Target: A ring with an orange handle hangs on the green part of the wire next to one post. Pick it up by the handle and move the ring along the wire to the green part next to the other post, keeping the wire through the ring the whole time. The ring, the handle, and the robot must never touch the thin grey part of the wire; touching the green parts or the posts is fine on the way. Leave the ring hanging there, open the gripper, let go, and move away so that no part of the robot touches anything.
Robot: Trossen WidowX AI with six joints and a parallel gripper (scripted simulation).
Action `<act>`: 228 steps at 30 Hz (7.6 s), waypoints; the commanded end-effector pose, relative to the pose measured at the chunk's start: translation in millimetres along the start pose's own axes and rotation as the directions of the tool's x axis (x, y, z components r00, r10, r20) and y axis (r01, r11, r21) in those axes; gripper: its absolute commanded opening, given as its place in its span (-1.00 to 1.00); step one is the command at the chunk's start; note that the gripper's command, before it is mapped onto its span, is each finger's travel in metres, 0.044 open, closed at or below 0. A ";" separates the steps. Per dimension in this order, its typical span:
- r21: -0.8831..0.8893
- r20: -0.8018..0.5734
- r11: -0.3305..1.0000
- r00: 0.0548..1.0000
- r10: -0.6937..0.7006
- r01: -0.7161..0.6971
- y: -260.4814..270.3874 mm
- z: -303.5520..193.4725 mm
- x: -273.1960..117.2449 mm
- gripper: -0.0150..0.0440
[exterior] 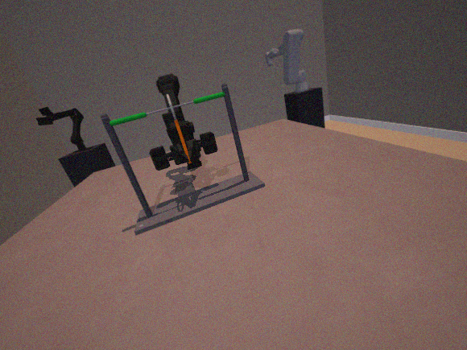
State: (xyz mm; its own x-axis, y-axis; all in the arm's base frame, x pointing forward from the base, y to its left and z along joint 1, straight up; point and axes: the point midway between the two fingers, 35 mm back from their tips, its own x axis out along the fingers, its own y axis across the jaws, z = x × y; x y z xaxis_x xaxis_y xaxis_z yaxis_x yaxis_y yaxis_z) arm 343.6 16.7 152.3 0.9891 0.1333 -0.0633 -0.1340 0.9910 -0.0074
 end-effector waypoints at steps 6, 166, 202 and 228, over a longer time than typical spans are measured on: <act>0.005 0.002 1.000 1.000 0.001 -0.001 8.7 0.0 -0.2 -1.00; 0.020 -0.168 0.999 0.985 0.032 -0.029 79.0 -12.5 -48.5 0.05; 0.021 -0.170 0.999 0.985 0.031 -0.028 77.3 -12.1 -67.8 0.05; 0.018 -0.171 0.999 0.985 0.033 -0.030 75.2 -3.1 -117.8 1.00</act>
State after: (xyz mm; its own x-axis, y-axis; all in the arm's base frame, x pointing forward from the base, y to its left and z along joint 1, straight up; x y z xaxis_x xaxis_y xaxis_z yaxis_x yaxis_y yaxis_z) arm 219.3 76.7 156.1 0.9587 0.1644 -0.2320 -0.1666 0.9860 0.0103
